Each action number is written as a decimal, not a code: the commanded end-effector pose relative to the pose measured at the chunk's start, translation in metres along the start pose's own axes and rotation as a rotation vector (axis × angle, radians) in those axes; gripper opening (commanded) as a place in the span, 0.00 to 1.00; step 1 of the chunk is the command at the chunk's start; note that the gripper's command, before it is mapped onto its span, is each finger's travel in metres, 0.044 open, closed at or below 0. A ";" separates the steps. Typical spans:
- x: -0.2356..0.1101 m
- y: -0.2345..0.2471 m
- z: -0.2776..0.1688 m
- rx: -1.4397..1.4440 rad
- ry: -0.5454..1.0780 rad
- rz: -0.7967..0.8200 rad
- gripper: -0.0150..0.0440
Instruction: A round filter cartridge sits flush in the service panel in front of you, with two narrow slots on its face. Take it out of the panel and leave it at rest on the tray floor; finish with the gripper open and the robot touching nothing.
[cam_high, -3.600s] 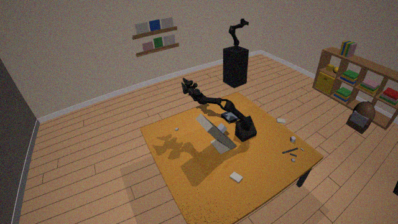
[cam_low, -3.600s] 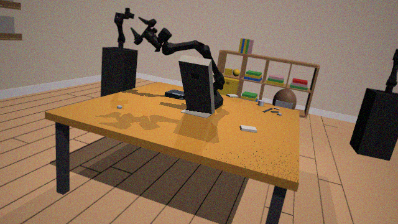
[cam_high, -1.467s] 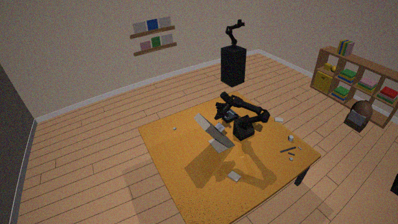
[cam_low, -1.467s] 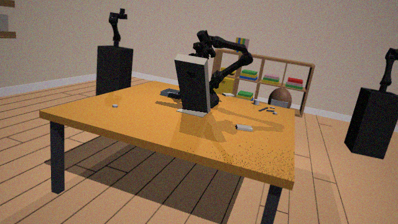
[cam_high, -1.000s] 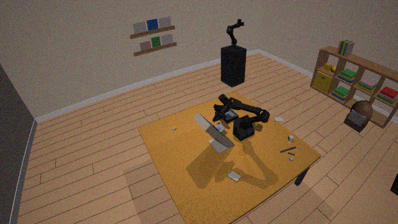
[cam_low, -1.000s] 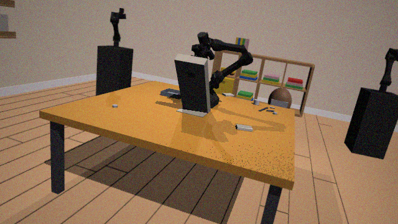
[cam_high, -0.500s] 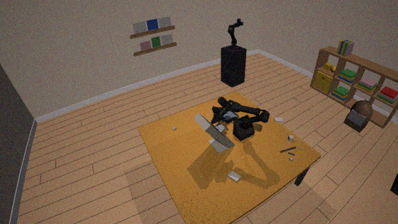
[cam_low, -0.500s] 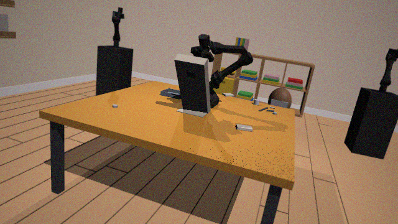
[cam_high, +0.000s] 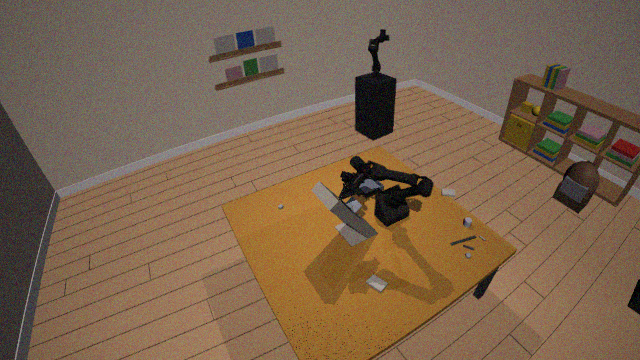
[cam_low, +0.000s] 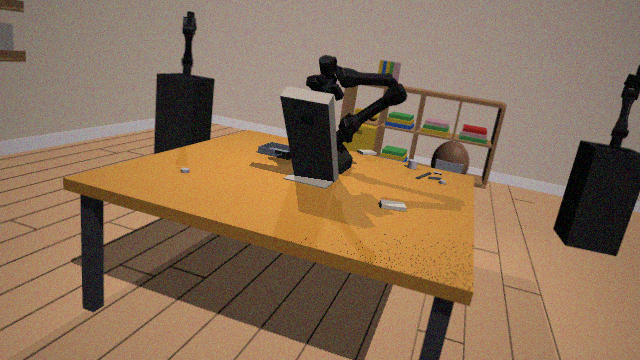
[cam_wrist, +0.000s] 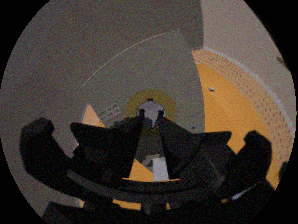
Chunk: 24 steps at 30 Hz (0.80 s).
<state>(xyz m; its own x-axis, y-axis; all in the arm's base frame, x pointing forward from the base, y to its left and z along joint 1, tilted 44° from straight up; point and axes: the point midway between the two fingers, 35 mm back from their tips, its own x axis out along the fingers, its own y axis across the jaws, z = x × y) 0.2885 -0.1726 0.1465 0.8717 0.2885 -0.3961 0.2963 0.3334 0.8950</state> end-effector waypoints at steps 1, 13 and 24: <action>0.000 0.000 0.001 0.000 -0.003 -0.004 0.45; 0.003 0.000 0.001 0.000 -0.003 -0.003 0.45; 0.003 0.000 0.001 0.000 -0.003 -0.003 0.45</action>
<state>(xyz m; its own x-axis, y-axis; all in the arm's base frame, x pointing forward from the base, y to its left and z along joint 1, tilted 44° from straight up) 0.2914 -0.1722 0.1460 0.8721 0.2882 -0.3954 0.2952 0.3345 0.8950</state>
